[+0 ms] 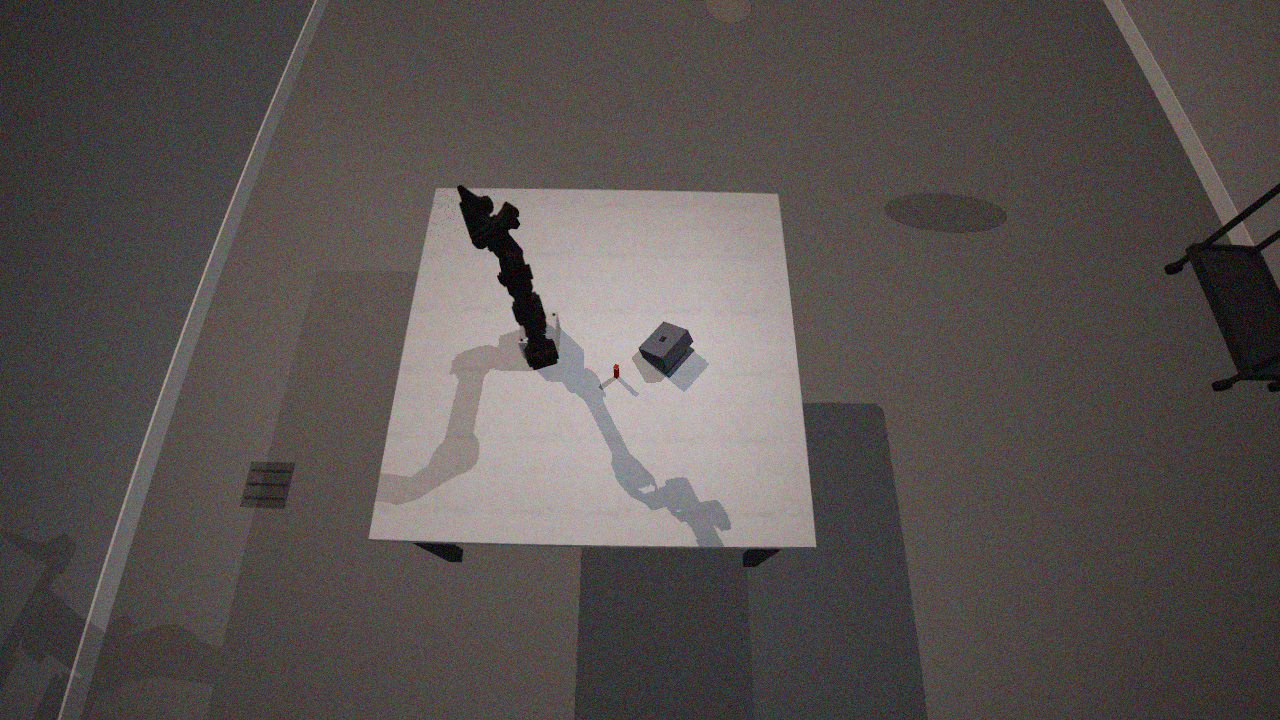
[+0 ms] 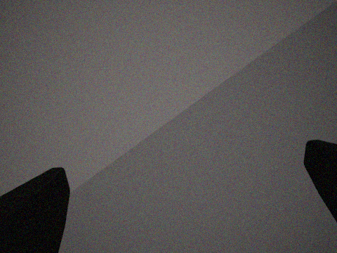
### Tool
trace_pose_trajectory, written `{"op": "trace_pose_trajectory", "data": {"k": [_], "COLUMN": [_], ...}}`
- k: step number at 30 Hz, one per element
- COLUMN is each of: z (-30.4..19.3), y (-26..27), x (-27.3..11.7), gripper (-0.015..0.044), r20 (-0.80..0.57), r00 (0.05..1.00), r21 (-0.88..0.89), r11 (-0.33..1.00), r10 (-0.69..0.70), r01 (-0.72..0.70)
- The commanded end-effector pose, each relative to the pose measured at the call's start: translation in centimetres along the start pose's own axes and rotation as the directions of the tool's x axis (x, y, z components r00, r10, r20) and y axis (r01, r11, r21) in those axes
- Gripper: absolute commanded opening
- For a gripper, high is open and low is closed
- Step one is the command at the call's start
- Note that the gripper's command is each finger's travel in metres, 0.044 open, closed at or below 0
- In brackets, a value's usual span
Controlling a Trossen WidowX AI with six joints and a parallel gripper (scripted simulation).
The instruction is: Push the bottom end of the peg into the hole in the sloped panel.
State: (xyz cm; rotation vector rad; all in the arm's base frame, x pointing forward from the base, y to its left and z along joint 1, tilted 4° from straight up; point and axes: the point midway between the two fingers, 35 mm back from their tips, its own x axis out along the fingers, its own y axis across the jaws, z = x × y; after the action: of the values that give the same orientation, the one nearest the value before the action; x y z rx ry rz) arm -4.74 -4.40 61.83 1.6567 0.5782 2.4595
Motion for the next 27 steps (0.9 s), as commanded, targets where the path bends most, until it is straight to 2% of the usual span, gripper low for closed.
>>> {"op": "trace_pose_trajectory", "data": {"k": [1,14,27], "z": [0.4,2.5,6.2], "y": [-2.5,-9.4,-16.1], "x": [0.8,2.1,1.4], "gripper": [0.0440,0.0440,0.0440], "r20": [0.033,0.149,0.292], "r00": [0.997,0.951,0.846], "r21": [-0.053,-0.196,-0.294], "r11": [0.996,0.934,0.800], "r10": [-0.073,-0.272,-0.446], "r01": [0.074,0.298,0.523]}}
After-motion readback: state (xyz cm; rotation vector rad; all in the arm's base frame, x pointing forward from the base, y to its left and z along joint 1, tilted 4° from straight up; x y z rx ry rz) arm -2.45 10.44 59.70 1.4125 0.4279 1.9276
